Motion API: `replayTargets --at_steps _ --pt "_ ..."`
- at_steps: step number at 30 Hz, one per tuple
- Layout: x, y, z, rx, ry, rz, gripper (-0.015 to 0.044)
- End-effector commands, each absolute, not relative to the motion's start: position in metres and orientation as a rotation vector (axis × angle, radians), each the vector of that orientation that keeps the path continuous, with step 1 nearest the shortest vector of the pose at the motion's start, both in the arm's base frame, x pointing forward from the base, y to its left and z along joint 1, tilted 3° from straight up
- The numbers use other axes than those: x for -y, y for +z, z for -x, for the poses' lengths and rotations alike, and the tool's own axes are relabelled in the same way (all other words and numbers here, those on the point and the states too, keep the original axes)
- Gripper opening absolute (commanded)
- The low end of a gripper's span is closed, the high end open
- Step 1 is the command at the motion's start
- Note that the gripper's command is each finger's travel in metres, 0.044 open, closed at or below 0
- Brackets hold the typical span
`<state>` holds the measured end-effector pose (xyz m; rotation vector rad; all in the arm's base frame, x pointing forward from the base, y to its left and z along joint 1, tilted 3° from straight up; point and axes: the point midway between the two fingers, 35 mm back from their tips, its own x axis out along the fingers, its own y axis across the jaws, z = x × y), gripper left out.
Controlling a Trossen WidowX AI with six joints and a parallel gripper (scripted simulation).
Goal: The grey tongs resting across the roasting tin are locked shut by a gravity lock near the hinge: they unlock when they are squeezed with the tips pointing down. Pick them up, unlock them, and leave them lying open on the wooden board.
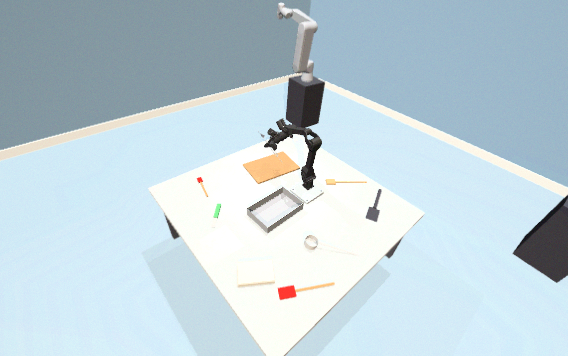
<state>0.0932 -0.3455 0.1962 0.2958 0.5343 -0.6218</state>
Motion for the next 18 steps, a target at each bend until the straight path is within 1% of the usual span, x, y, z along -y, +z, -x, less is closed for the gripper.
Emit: replayTargets --at_steps 1,18 --pt "0.35 0.184 -0.099 -0.628 -0.619 -0.333 -0.015" --pt "0.349 0.128 -0.112 -1.118 -0.558 -0.46 -0.015"
